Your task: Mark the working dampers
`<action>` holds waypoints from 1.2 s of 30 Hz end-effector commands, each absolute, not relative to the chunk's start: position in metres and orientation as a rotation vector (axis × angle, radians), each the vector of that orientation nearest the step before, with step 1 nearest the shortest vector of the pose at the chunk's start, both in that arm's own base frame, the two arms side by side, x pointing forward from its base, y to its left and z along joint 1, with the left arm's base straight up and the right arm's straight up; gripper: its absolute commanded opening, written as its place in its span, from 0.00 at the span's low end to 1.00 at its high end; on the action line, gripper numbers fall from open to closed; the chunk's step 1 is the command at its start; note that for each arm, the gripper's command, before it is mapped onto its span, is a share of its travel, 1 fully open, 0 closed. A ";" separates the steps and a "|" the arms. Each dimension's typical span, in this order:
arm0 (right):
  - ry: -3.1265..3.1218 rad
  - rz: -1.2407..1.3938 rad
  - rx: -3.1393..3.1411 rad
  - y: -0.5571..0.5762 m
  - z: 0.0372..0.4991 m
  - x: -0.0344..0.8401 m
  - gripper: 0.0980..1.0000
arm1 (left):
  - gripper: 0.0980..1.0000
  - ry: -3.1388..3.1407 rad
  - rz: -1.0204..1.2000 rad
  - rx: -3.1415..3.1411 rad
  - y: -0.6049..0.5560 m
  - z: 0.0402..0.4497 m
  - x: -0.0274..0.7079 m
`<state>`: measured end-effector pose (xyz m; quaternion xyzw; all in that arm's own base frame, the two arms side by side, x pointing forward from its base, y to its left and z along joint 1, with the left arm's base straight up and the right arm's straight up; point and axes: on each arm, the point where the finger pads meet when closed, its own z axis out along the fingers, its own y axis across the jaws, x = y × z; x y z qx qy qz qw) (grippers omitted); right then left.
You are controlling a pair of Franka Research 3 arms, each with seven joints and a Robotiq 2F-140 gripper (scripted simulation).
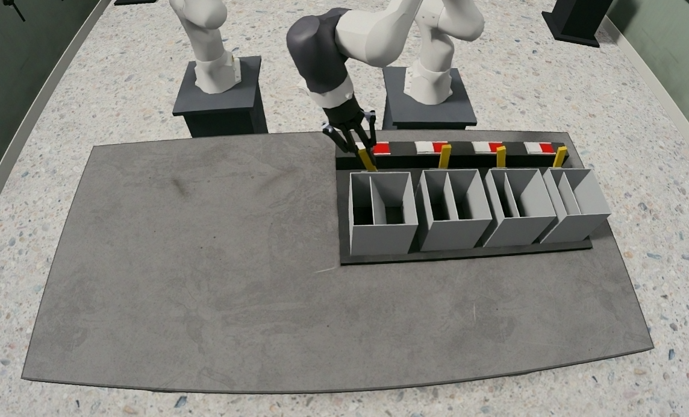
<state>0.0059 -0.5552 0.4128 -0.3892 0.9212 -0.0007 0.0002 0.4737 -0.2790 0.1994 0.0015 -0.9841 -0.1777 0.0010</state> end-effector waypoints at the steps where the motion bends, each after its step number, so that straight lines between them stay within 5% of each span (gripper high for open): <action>1: 2.896 0.000 -1.217 -0.554 0.413 0.006 1.00 | 0.11 -3.074 -0.626 0.038 -0.280 0.196 0.471; 36: 2.896 0.000 -1.217 -0.554 0.413 0.006 1.00 | 0.11 -2.986 -0.958 0.037 -0.300 0.185 0.471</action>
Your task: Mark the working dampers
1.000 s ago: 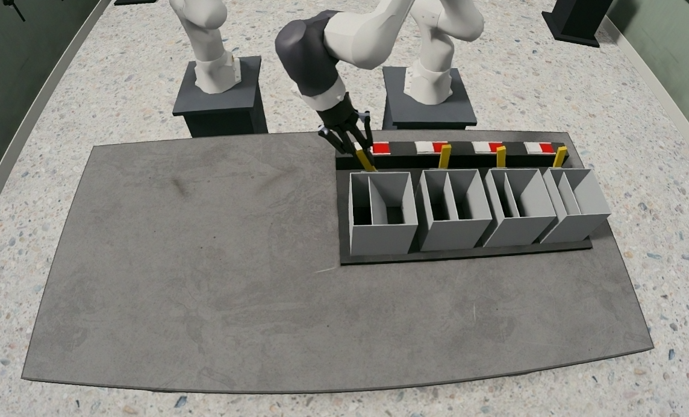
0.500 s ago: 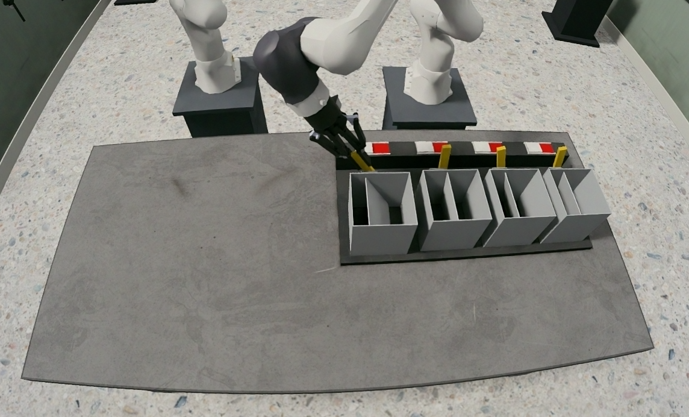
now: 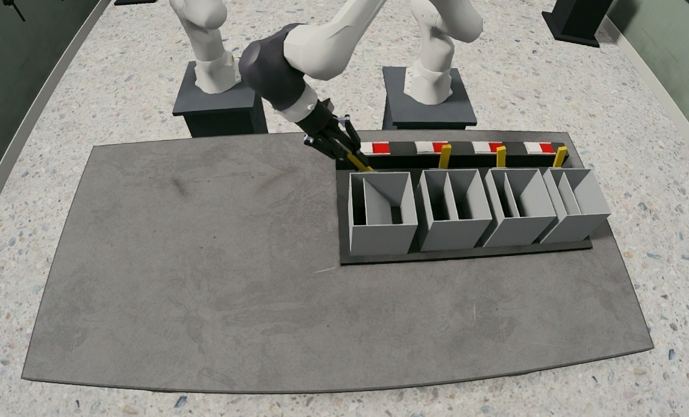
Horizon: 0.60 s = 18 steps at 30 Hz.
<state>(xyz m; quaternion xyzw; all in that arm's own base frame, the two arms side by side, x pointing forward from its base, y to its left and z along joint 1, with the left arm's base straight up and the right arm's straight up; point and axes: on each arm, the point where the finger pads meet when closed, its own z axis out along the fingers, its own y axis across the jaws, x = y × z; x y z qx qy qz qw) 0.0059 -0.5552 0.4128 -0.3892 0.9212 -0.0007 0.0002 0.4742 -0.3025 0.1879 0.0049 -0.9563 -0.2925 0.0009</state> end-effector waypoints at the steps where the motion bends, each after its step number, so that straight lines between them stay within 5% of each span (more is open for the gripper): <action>1: 2.896 0.000 -1.217 -0.554 0.413 0.006 1.00 | 0.11 -2.984 -0.964 0.037 -0.301 0.184 0.471; 18: 2.896 0.000 -1.217 -0.554 0.413 0.006 1.00 | 0.11 -2.966 -1.016 0.037 -0.304 0.182 0.471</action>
